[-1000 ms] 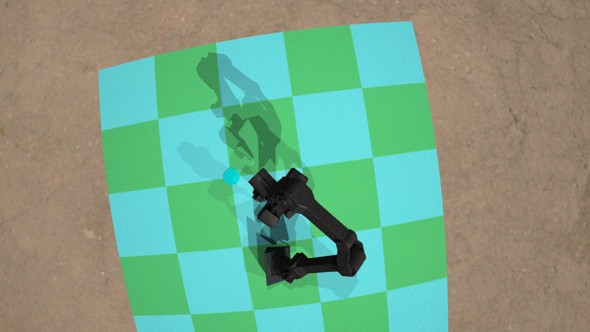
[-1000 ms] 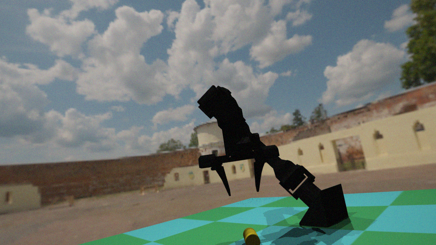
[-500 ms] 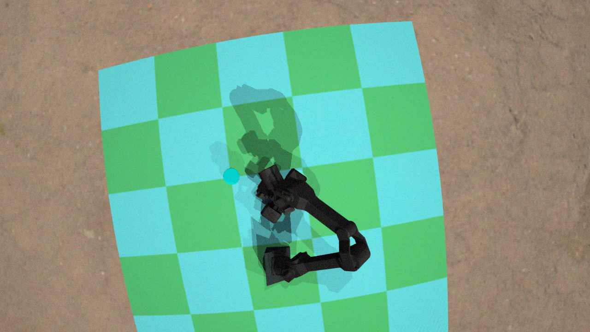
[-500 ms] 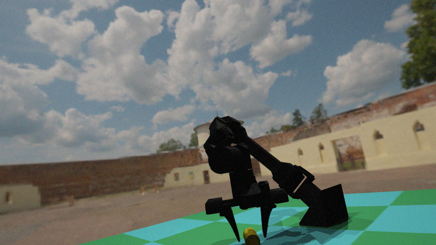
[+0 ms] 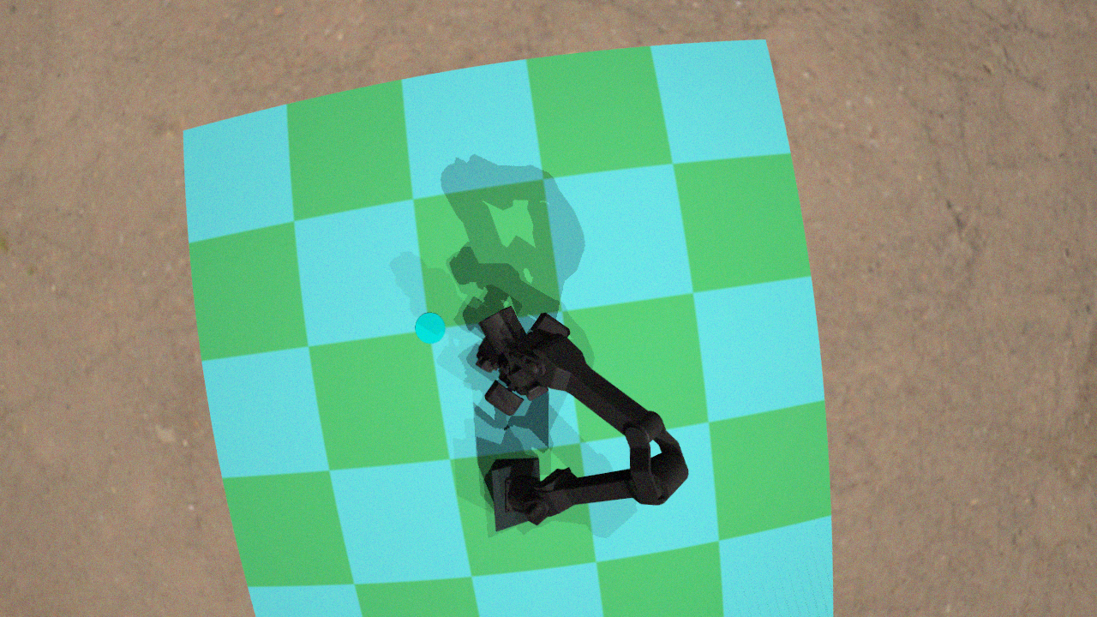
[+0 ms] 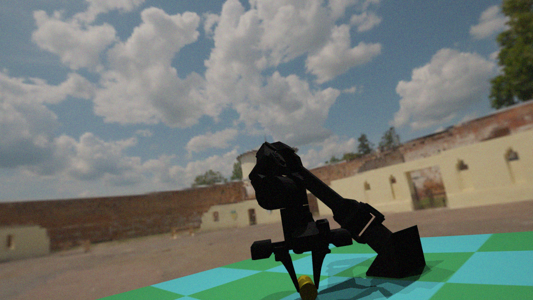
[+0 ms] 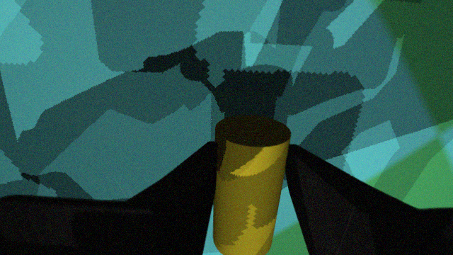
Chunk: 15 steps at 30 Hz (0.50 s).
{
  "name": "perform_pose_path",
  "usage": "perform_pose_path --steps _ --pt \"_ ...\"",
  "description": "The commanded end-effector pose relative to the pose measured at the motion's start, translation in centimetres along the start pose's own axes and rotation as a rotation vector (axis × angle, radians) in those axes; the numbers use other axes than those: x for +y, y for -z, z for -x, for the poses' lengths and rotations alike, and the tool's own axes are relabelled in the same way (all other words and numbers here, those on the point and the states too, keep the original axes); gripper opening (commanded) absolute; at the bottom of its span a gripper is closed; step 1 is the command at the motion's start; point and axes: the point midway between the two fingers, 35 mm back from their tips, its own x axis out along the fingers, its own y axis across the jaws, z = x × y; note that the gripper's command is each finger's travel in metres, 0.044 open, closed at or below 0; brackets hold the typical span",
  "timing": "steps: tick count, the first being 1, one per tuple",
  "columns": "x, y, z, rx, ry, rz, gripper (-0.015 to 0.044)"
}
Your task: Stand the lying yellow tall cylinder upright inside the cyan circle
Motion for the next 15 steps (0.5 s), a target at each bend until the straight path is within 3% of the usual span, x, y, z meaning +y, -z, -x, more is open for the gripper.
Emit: perform_pose_path --steps 1,15 --pt "-0.2 -0.3 1.2 -0.008 -0.001 -0.005 0.0105" --pt "-0.2 -0.5 5.6 -0.012 -0.004 -0.004 0.0105"
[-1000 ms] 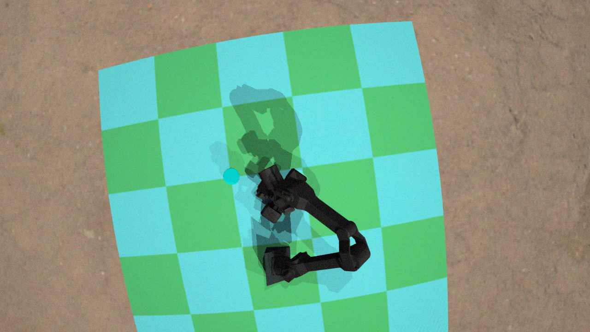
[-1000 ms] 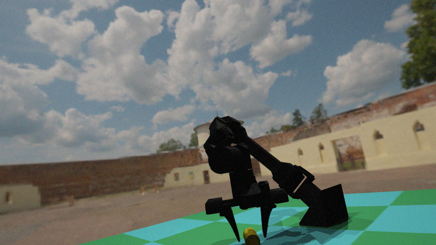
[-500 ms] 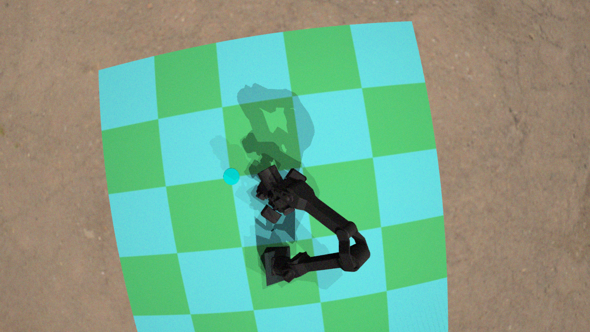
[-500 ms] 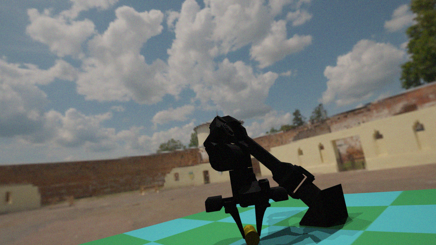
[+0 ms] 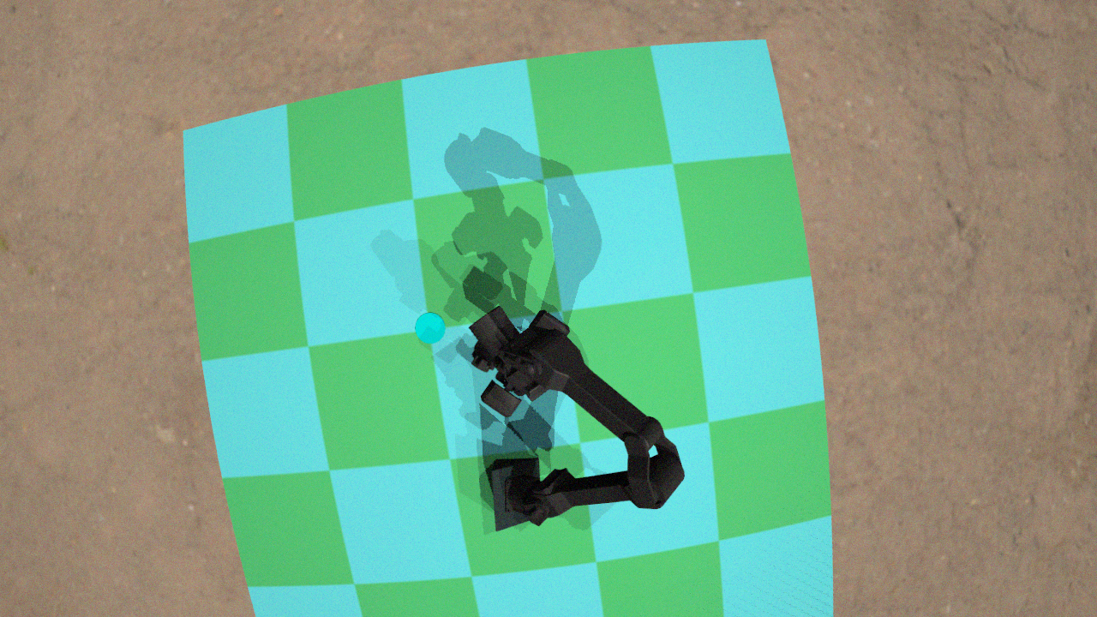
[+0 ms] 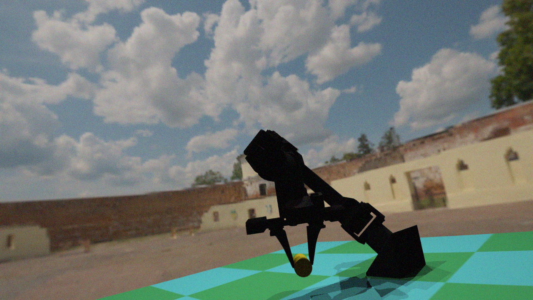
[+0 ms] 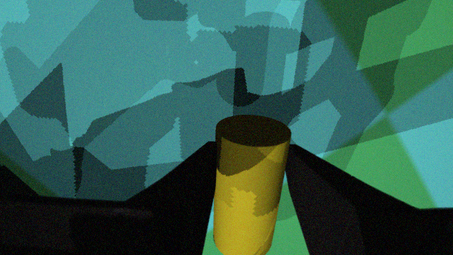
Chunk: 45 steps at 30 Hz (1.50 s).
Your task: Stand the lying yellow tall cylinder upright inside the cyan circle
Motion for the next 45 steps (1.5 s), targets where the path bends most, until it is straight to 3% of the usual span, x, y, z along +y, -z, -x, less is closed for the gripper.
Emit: perform_pose_path --steps 1,18,45 --pt "0.0 0.0 1.3 -0.002 -0.002 -0.005 0.0105" --pt "0.3 0.3 5.7 0.004 0.0 -0.002 0.0105" --pt "1.2 -8.0 7.7 -0.005 -0.001 0.149 0.0105"
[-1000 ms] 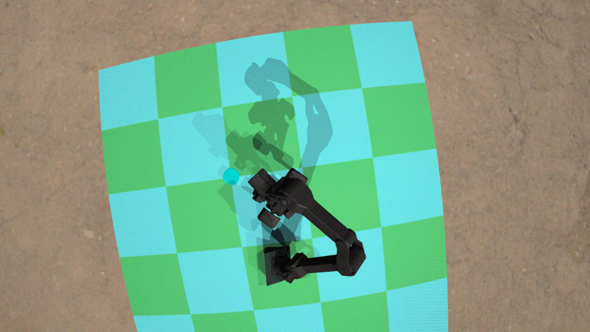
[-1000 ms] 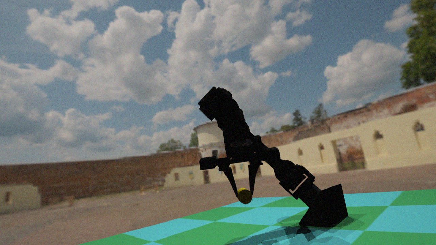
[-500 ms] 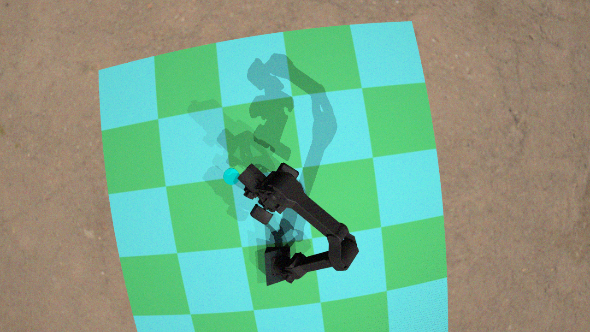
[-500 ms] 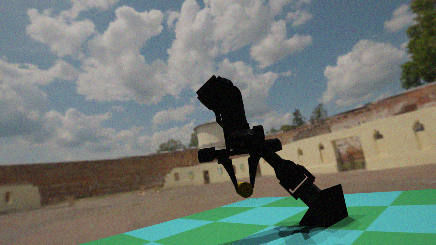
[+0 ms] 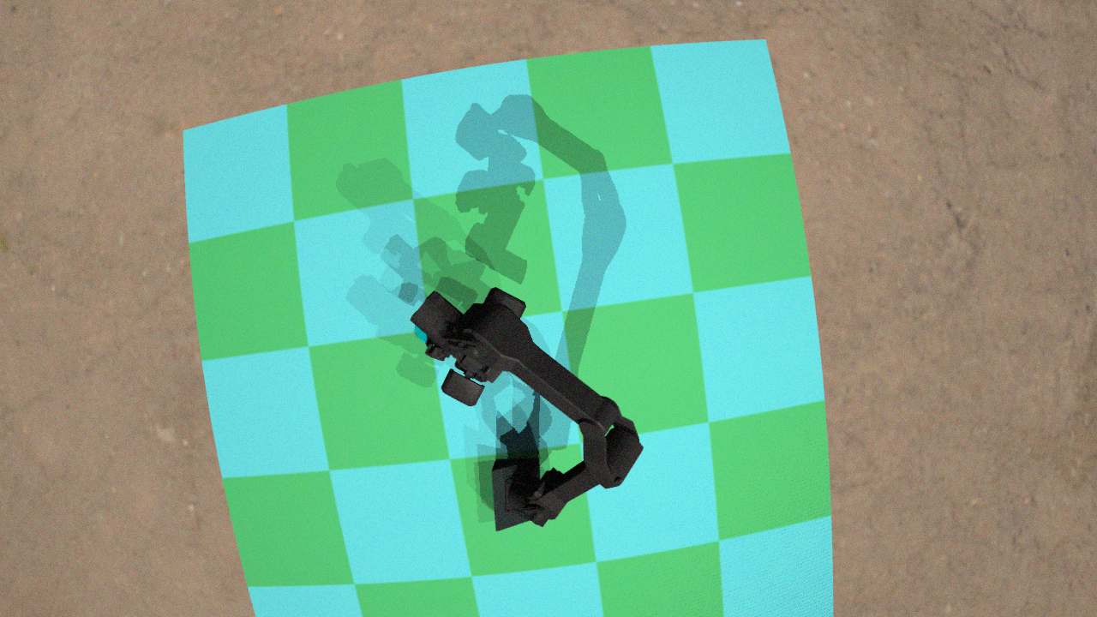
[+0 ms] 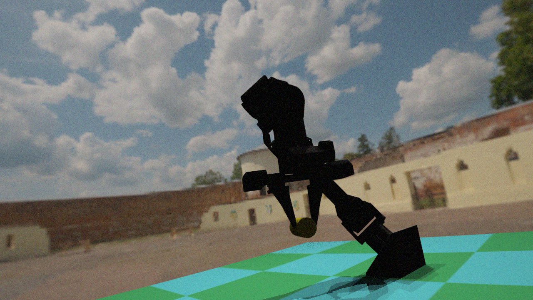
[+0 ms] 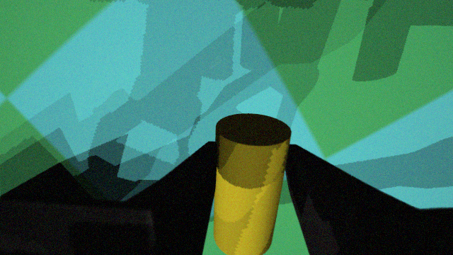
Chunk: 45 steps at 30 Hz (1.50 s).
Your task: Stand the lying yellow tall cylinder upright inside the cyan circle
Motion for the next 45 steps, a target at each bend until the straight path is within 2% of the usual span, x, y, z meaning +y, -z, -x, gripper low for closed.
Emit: perform_pose_path --steps 1,35,45 --pt "0.2 -1.3 0.2 -0.002 -0.002 0.027 0.0105" --pt "3.5 -11.7 0.3 -0.005 0.001 0.217 0.0105" --pt "3.9 -12.3 -0.1 -0.034 -0.029 0.218 0.0105"
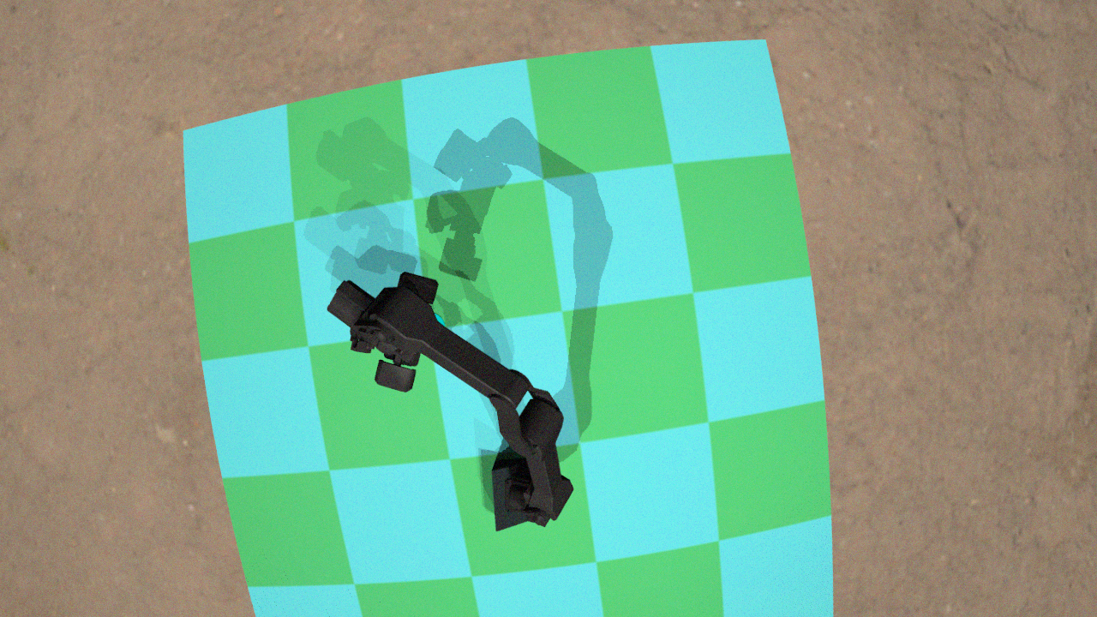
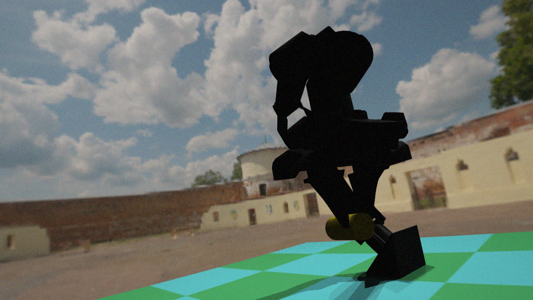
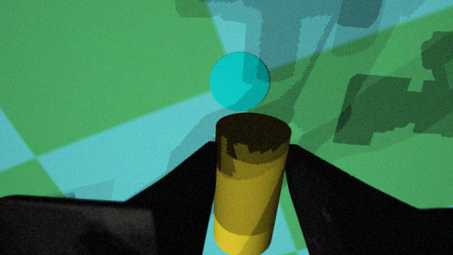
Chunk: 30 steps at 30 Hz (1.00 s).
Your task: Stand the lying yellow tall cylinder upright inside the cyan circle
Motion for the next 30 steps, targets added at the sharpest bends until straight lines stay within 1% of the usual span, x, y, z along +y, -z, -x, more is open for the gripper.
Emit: perform_pose_path --steps 1,30 --pt "0.1 -0.1 -0.2 -0.02 -0.019 0.001 0.0105" --pt "0.2 -0.7 -1.8 -0.204 -0.138 -0.029 0.0105"
